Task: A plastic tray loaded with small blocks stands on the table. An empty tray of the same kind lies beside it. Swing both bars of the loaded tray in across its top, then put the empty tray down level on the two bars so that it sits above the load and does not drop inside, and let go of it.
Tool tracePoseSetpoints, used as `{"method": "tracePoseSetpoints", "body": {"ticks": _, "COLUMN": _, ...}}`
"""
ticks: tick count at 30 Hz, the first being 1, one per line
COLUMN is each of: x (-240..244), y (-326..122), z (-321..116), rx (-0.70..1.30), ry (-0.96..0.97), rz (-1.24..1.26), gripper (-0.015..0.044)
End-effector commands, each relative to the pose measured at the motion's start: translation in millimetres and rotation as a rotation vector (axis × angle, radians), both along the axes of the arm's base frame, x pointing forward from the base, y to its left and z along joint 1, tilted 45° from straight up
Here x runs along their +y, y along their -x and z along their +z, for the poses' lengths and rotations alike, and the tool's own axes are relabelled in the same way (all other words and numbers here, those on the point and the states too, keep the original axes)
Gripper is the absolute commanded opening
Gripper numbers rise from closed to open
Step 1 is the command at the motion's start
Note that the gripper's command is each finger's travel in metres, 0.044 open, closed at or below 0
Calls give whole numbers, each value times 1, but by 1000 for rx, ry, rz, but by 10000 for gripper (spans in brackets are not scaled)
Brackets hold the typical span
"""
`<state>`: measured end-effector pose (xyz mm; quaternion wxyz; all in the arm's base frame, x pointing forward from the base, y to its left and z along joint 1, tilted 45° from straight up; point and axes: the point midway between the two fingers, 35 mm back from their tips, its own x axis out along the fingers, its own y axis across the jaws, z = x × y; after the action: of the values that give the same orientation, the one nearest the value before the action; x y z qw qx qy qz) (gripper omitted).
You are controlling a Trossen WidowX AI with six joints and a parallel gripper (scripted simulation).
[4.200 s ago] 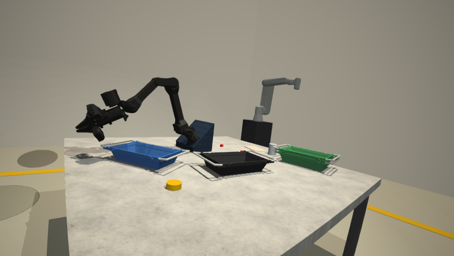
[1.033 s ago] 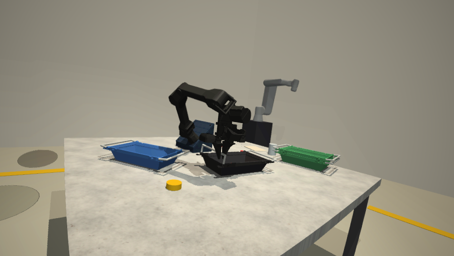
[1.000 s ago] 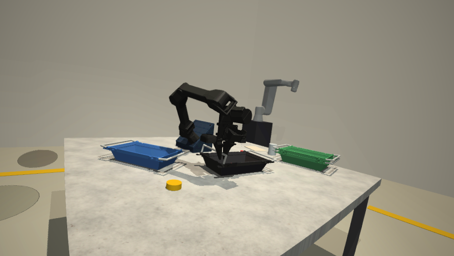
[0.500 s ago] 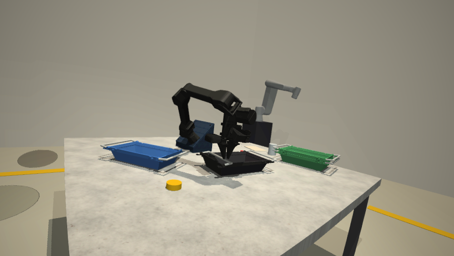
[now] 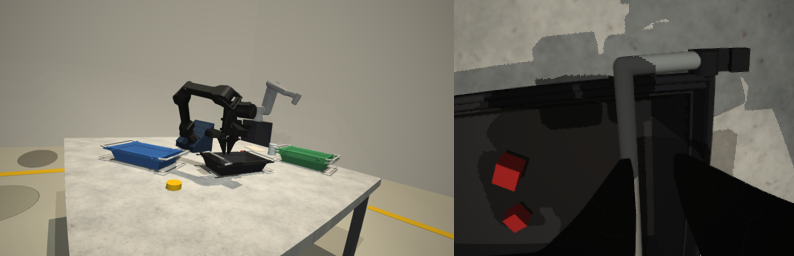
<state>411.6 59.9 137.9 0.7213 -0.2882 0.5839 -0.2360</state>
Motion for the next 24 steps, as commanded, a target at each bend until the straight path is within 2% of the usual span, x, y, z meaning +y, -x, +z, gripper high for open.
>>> {"method": "tracePoseSetpoints", "body": {"ticks": 1, "x": 0, "y": 0, "z": 0, "rx": 2, "ry": 1, "rz": 3, "gripper": 83}}
{"method": "tracePoseSetpoints", "body": {"ticks": 16, "x": 0, "y": 0, "z": 0, "rx": 2, "ry": 1, "rz": 3, "gripper": 83}}
{"method": "tracePoseSetpoints", "body": {"ticks": 21, "x": 18, "y": 6, "z": 17, "rx": 47, "ry": 19, "rz": 64, "gripper": 83}}
{"method": "tracePoseSetpoints", "body": {"ticks": 22, "x": 7, "y": 2, "z": 3, "rx": 23, "ry": 8, "rz": 18, "gripper": 83}}
{"method": "tracePoseSetpoints", "body": {"ticks": 24, "x": 27, "y": 1, "z": -14, "rx": 22, "ry": 0, "rz": 18, "gripper": 83}}
